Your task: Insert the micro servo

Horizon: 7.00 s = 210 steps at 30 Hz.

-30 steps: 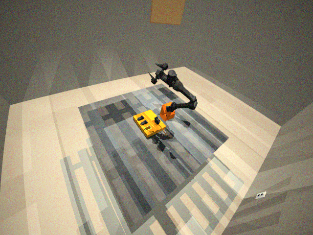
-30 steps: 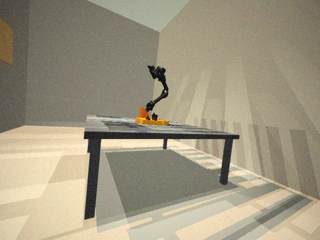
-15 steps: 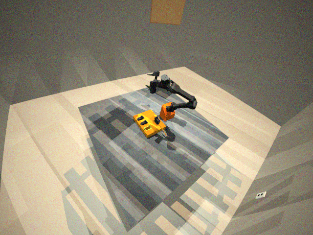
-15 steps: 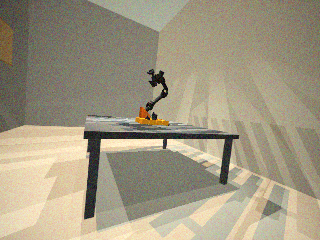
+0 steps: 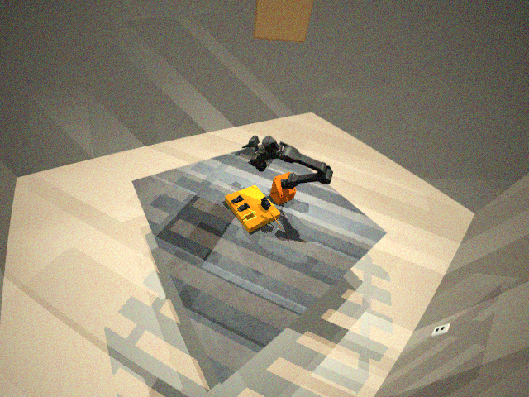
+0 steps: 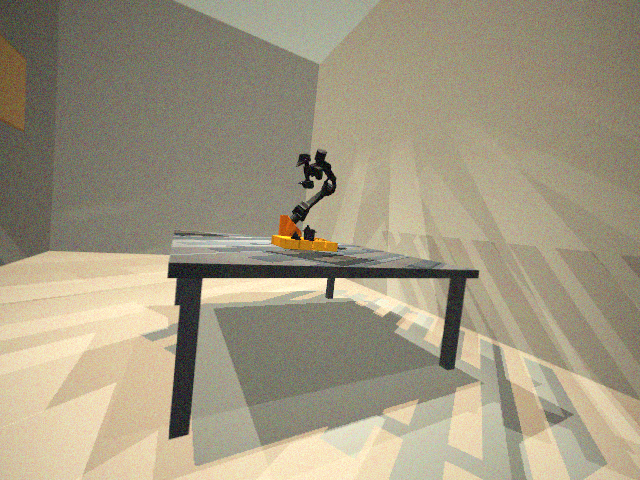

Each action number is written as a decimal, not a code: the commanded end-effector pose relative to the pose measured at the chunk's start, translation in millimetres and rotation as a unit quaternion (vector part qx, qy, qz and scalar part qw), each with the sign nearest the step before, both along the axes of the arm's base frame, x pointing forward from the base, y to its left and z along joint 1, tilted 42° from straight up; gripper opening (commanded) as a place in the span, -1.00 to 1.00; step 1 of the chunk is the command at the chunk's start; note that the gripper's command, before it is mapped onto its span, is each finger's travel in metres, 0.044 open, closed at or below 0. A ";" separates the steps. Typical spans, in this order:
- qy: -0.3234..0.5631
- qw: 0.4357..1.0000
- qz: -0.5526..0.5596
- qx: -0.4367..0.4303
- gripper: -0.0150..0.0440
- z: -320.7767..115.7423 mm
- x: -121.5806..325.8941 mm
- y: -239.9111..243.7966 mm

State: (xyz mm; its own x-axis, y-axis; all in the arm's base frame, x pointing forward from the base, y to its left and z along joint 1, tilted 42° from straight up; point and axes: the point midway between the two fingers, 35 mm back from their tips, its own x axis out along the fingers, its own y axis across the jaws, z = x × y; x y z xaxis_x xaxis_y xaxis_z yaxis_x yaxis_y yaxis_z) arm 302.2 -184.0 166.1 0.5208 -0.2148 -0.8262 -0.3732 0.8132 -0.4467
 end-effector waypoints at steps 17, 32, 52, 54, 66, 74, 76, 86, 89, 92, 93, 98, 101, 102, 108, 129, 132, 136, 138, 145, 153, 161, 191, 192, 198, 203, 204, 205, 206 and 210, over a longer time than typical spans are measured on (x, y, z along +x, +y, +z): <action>0.109 0.941 0.307 0.091 1.00 -62.4 -34.0 110.6; 0.127 0.829 0.514 0.182 1.00 -81.9 -80.7 190.1; 0.111 0.741 0.615 0.244 1.00 -92.5 -114.0 242.9; 0.111 0.741 0.615 0.245 1.00 -98.7 -114.7 248.8; 0.110 0.741 0.616 0.245 1.00 -108.9 -115.4 258.0; 0.110 0.741 0.616 0.245 0.91 -115.2 -116.4 263.9; 0.110 0.741 0.616 0.245 0.73 -115.2 -116.4 263.9; 0.110 0.741 0.616 0.245 -0.09 -115.2 -116.4 263.9; 0.110 0.741 0.616 0.245 -0.16 -115.2 -116.4 263.9; 0.110 0.741 0.616 0.245 -0.29 -114.6 -116.3 263.3; 0.110 0.741 0.616 0.245 -0.38 -113.4 -116.1 262.2; 0.111 0.741 0.615 0.244 -0.49 -100.8 -115.9 250.8; 0.111 0.741 0.615 0.245 -0.49 -93.0 -118.3 244.3; 0.111 0.741 0.615 0.245 -0.49 -92.6 -118.7 243.8; 0.111 0.741 0.615 0.245 -0.49 -92.2 -120.7 243.8; 0.110 0.741 0.616 0.244 -0.49 -89.8 -81.6 251.3; 0.113 0.745 0.610 0.248 -0.49 -89.3 -81.7 251.9; 0.131 0.764 0.572 0.269 -0.49 -89.3 -81.7 251.9; 0.143 0.775 0.546 0.283 -0.49 -89.3 -81.7 251.9; 0.184 0.810 0.450 0.329 -0.49 -89.3 -81.7 251.9; 0.227 0.835 0.332 0.375 -0.49 -89.2 -81.7 251.9; 0.266 0.845 0.208 0.415 -0.49 -89.2 -81.7 251.8; 0.334 0.811 -0.073 0.475 -0.49 -88.4 -64.4 254.6; 0.333 0.811 -0.073 0.475 -0.49 -88.2 -60.4 255.3; 0.333 0.811 -0.073 0.475 -0.49 -87.0 -36.2 259.2; 0.332 0.812 -0.072 0.475 -0.49 -86.1 -16.5 262.6; 0.332 0.812 -0.072 0.475 -0.49 -85.9 -12.7 263.2; 0.332 0.812 -0.072 0.475 -0.49 -85.7 -8.8 263.9; 0.332 0.812 -0.072 0.475 -0.49 -85.6 -5.0 264.6; 0.332 0.812 -0.072 0.475 -0.49 -84.9 10.1 267.2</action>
State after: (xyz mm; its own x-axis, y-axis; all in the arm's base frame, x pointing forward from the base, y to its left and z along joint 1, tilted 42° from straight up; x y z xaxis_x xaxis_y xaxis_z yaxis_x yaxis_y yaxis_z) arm 299.7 82.0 80.1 -0.0839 0.6620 -0.7448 -0.1534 0.7299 0.6661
